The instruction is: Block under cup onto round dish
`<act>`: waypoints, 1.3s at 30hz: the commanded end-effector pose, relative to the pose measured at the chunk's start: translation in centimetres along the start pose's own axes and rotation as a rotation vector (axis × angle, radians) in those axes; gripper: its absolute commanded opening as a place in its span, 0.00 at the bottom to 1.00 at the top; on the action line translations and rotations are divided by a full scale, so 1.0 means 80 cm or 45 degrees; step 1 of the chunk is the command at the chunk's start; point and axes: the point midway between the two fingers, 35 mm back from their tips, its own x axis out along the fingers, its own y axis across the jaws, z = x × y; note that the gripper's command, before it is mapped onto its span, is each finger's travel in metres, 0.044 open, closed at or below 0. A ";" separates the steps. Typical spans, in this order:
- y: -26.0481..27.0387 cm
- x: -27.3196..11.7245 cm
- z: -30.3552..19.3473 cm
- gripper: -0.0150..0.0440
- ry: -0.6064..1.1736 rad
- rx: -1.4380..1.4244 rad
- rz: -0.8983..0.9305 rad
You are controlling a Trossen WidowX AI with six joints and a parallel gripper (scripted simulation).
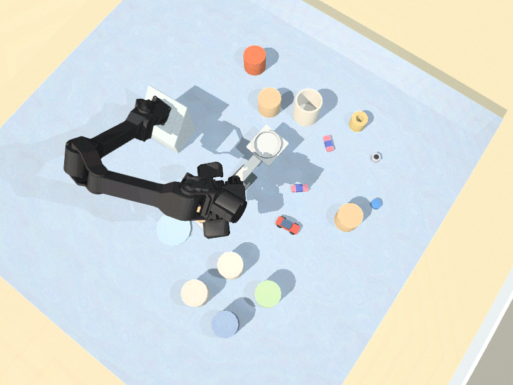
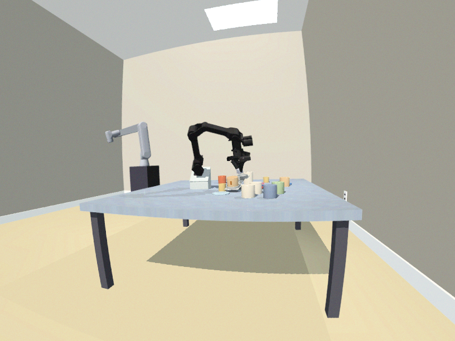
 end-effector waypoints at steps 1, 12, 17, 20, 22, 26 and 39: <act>-0.011 0.003 -0.031 0.25 0.005 0.003 -0.028; -0.034 0.016 -0.123 0.25 0.061 0.059 -0.086; -0.029 0.025 -0.161 0.25 0.126 0.013 -0.075; -0.024 0.029 -0.185 0.25 0.169 -0.019 -0.063; -0.023 0.030 -0.190 0.25 0.180 -0.027 -0.060; -0.024 0.039 -0.191 0.25 0.179 -0.026 -0.059; -0.026 0.083 -0.198 0.25 0.182 -0.027 -0.062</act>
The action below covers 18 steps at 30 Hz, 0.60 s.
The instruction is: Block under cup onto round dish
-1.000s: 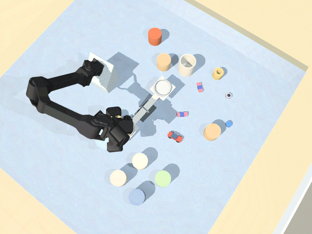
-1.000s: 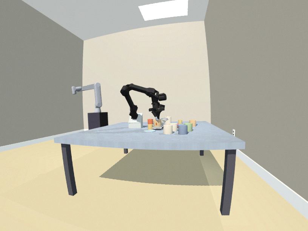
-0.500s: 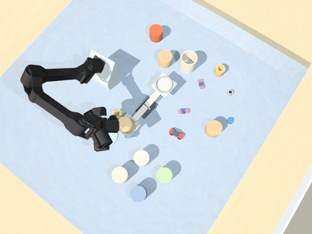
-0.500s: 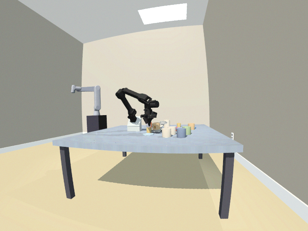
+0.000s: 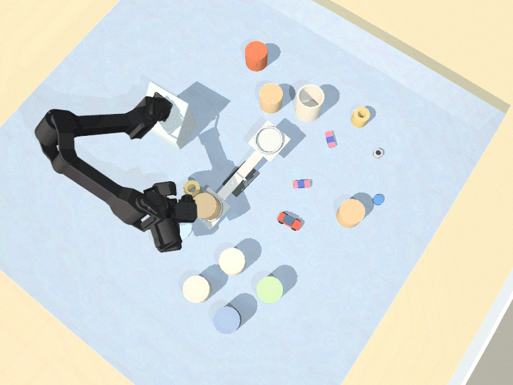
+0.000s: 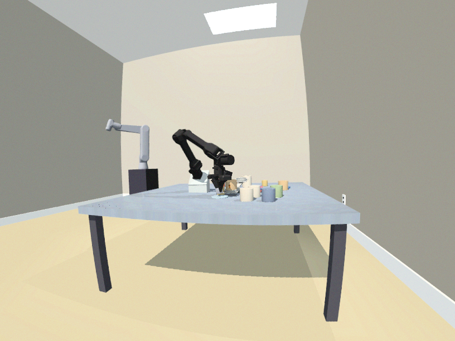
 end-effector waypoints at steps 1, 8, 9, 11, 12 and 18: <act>0.000 0.003 0.002 0.25 -0.009 -0.008 -0.002; 0.000 0.017 0.002 0.25 -0.009 -0.008 -0.003; 0.000 0.019 0.002 0.25 -0.009 -0.008 -0.003; 0.000 0.023 0.002 0.25 -0.009 -0.008 -0.003; 0.000 0.024 0.002 0.25 -0.009 -0.008 -0.003; -0.001 0.021 0.000 0.48 -0.001 0.000 -0.004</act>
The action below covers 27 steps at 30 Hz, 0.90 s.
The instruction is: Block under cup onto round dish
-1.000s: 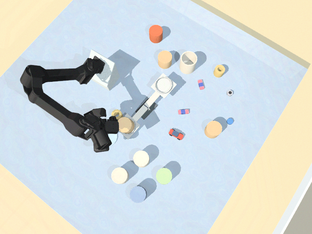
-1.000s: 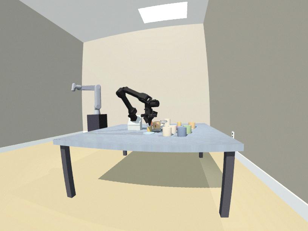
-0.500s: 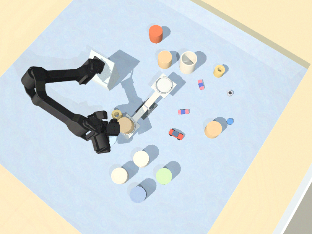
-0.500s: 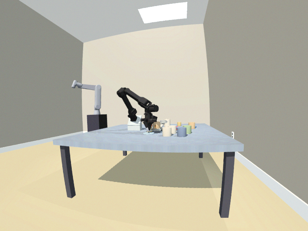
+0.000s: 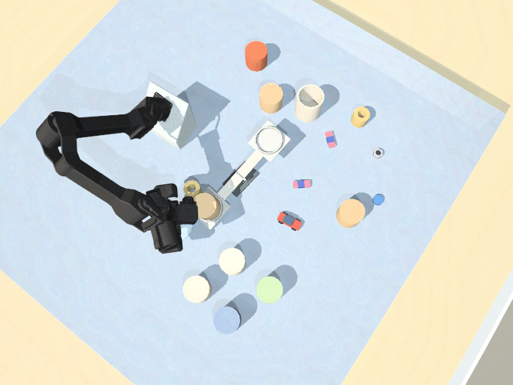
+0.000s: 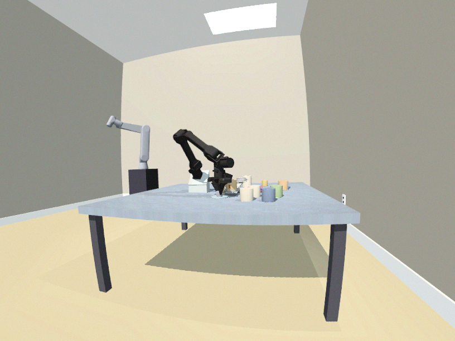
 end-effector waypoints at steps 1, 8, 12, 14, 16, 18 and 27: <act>0.000 0.000 0.000 0.52 0.001 0.002 0.000; 0.000 0.000 0.000 0.83 0.001 0.002 0.000; 0.001 -0.004 0.001 1.00 -0.001 0.009 0.008; 0.003 -0.014 0.002 1.00 -0.004 0.023 0.023; 0.002 -0.032 0.003 1.00 -0.006 0.014 0.019; 0.001 -0.057 0.003 1.00 -0.009 0.002 0.010; 0.003 -0.113 0.000 1.00 -0.015 -0.012 0.005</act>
